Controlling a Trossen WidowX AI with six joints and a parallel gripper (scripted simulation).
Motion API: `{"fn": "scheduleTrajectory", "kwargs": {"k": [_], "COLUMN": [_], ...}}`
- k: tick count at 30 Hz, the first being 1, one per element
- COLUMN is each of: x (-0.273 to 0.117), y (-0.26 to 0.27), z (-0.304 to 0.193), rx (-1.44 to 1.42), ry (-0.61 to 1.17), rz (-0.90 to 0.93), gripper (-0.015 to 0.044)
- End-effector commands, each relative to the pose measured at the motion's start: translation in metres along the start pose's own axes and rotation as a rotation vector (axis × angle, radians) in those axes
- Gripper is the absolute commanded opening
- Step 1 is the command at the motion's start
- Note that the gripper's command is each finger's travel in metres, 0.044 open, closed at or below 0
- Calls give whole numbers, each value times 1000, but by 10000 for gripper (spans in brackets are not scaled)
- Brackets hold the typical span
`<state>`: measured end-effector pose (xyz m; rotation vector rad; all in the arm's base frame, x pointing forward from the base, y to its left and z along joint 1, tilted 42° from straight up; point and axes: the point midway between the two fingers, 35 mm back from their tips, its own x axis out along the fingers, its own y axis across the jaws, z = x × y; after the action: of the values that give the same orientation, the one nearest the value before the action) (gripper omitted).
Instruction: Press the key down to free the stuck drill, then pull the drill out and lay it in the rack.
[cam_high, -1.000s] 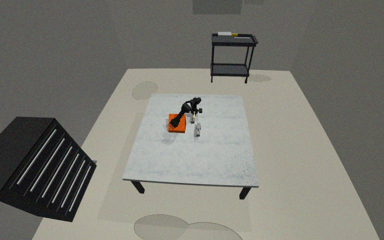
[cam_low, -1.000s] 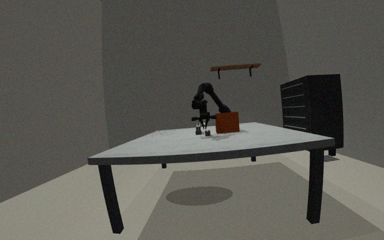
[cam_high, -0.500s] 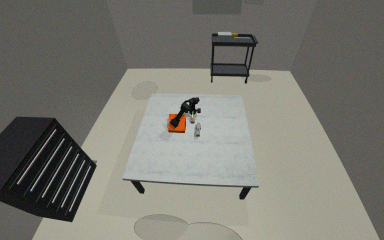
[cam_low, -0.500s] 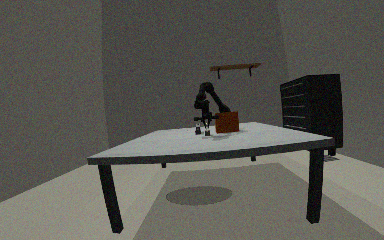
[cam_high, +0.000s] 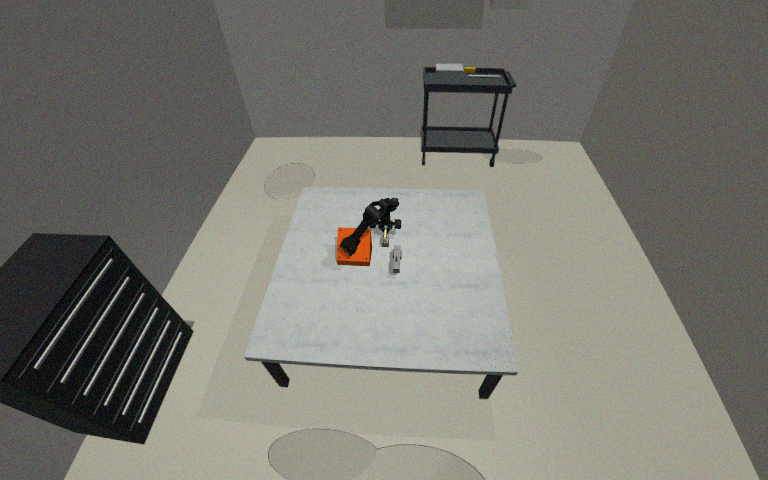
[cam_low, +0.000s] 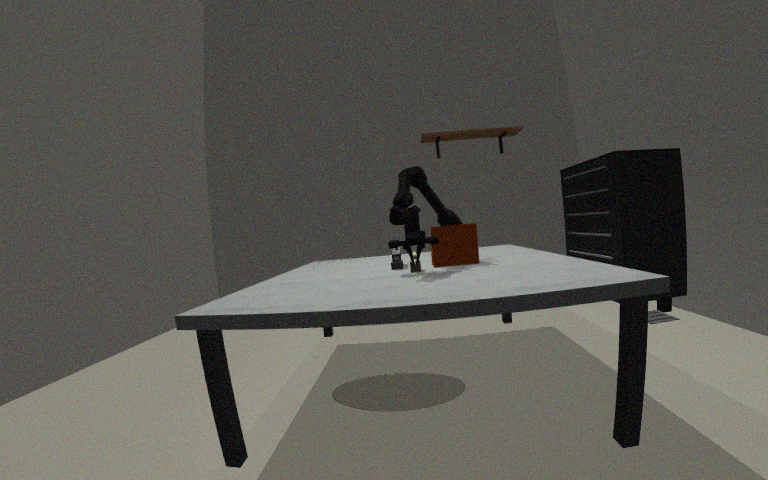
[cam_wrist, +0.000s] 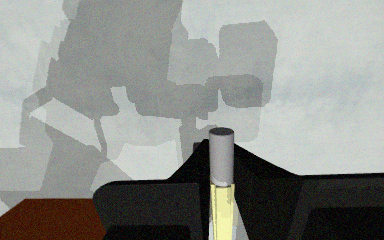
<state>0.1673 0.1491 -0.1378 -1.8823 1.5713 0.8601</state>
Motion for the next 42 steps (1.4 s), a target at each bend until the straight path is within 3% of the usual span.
{"fn": "scheduleTrajectory", "kwargs": {"k": [1,42], "x": [5,30], "y": [0,0], "z": [-1,-3], "rx": [-4,-4], "ry": [4,5], "rz": [-2,-2], "gripper": [0,0]}}
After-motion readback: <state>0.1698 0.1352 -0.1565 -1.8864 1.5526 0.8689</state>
